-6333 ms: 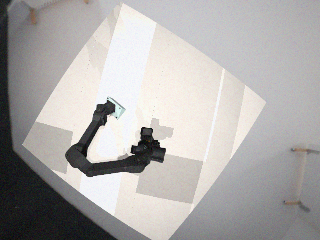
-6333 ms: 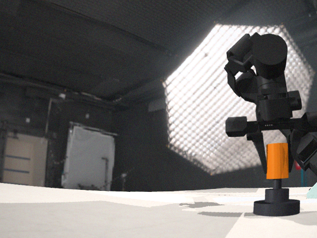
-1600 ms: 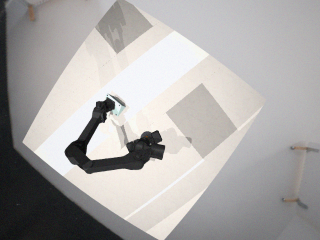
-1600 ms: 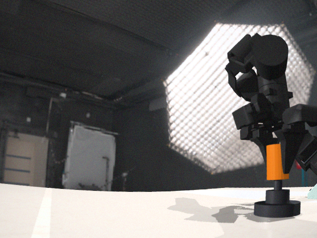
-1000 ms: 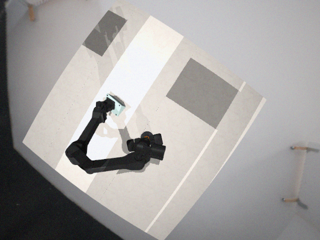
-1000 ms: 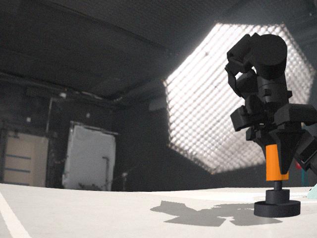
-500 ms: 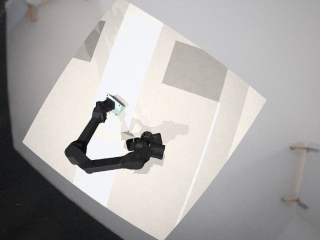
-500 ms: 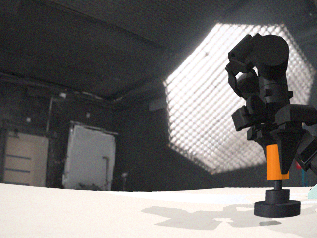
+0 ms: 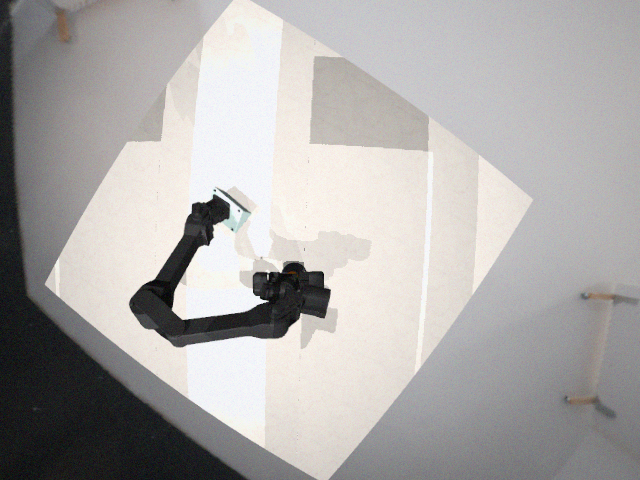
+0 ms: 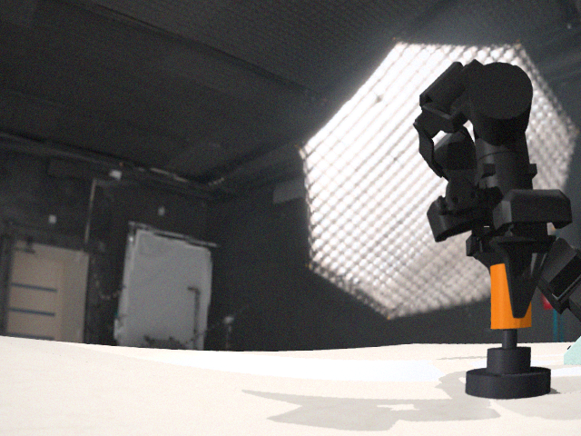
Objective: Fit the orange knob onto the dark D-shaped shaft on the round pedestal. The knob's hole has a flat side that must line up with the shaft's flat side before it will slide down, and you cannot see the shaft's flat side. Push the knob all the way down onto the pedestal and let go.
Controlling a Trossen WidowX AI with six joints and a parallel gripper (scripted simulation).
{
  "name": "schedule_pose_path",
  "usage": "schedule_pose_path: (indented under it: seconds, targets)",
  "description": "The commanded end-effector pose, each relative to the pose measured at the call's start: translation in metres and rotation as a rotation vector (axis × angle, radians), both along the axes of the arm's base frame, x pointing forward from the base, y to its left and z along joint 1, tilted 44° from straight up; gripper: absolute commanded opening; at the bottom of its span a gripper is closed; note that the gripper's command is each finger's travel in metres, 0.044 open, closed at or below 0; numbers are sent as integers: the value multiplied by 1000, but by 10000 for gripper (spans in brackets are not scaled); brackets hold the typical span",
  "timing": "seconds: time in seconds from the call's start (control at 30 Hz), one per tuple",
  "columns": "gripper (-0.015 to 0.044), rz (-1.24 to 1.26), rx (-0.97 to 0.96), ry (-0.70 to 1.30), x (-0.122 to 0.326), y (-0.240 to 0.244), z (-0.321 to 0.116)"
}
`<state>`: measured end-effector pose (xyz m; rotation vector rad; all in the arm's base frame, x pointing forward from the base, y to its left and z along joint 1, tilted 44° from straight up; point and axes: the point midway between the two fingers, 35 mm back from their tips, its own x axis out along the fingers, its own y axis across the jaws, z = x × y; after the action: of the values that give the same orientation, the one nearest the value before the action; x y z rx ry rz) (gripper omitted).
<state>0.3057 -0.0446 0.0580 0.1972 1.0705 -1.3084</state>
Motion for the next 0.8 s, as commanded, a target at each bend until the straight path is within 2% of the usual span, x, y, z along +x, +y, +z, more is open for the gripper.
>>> schedule_pose_path:
  seconds: [0.0,0.77]
  targets:
    - [0,-10,2,-18,3,1,1]
    - [0,-17,1,-24,0,2,2]
